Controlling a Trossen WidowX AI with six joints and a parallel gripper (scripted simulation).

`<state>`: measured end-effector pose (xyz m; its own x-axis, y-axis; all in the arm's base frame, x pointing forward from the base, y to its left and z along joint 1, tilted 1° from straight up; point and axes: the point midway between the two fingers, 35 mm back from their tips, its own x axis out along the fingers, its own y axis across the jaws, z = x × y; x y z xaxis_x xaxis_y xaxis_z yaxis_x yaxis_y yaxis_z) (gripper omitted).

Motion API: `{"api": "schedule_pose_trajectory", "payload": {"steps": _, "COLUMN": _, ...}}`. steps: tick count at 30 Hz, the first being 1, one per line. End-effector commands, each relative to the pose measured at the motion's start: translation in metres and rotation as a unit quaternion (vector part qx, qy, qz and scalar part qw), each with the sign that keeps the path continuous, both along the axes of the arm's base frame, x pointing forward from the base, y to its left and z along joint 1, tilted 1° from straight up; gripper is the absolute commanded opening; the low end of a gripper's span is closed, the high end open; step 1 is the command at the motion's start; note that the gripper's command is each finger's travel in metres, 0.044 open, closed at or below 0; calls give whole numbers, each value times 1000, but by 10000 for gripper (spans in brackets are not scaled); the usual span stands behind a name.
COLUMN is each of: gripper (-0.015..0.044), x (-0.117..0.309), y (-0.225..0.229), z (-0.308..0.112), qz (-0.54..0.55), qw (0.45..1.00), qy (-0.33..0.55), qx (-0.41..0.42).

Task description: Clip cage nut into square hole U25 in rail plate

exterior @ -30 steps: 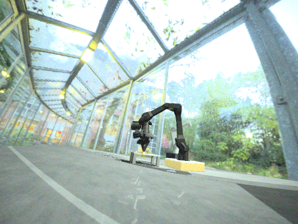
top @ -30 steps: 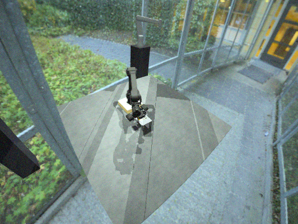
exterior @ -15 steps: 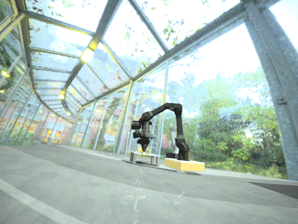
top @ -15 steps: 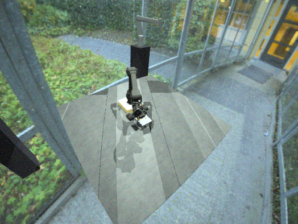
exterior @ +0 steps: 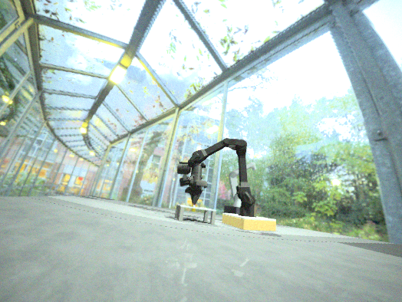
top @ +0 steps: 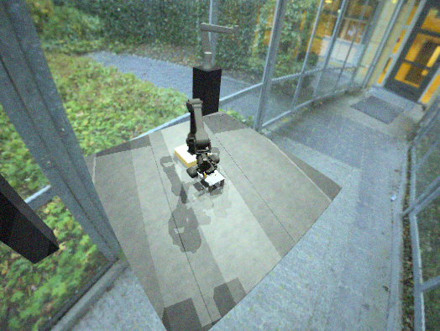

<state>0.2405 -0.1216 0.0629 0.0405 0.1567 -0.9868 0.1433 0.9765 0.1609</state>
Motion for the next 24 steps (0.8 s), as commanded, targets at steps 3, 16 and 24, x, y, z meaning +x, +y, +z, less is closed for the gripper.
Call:
{"api": "schedule_pose_trajectory", "payload": {"steps": 3, "gripper": 34, "x": 1, "y": -1, "z": 2, "qz": -3, "qw": 1000, "qy": -4, "qx": -8}}
{"api": "schedule_pose_trajectory", "payload": {"steps": 16, "gripper": 34, "x": 1, "y": 1, "z": 2, "qz": -3, "qw": 1000, "qy": -2, "qx": -19}}
{"api": "schedule_pose_trajectory", "payload": {"steps": 24, "gripper": 34, "x": 1, "y": 2, "z": 2, "qz": -3, "qw": 999, "qy": 0, "qx": -32}}
